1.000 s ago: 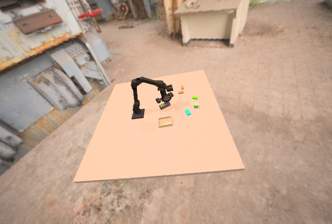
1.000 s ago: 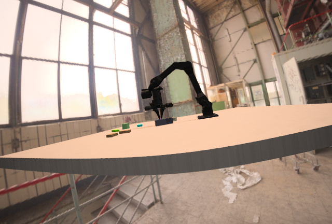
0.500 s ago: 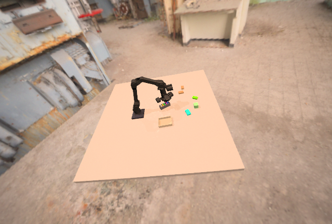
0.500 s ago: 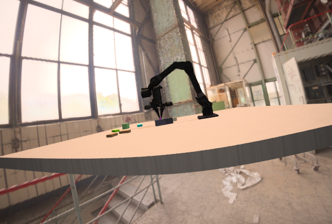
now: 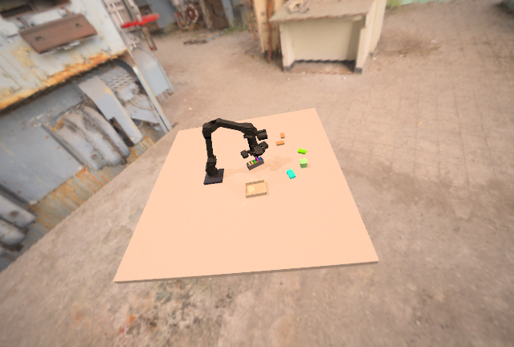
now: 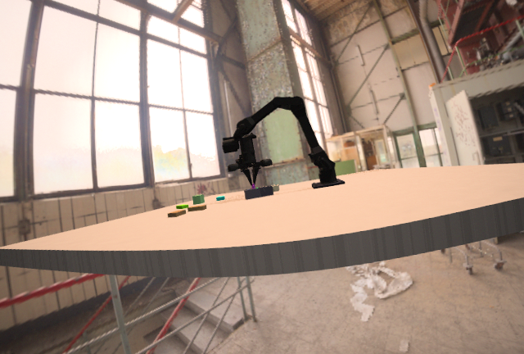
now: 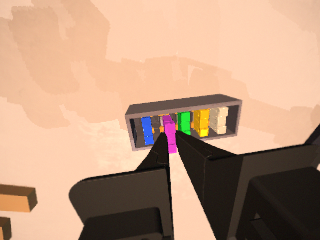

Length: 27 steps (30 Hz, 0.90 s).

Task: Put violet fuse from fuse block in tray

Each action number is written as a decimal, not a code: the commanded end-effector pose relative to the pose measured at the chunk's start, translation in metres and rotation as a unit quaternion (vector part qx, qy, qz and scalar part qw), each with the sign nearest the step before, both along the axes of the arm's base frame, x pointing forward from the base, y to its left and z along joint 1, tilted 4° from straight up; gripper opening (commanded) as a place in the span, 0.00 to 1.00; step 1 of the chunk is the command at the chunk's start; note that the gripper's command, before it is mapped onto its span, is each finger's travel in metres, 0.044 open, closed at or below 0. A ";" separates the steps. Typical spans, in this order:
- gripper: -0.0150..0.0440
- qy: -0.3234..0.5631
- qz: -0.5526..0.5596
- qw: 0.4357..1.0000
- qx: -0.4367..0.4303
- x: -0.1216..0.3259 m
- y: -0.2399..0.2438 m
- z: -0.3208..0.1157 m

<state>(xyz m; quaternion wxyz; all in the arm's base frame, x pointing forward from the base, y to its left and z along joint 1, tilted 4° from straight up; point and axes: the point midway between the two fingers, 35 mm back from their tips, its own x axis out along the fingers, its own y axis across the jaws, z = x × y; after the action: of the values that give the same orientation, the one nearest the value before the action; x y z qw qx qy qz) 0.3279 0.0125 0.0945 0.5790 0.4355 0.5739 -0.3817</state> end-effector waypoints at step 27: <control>0.25 -0.001 0.000 1.000 0.001 -0.001 -0.001 0.016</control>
<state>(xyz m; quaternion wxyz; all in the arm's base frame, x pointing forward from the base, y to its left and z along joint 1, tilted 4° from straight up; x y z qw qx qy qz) 0.3267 0.0116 0.1077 0.5784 0.4361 0.5736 -0.3825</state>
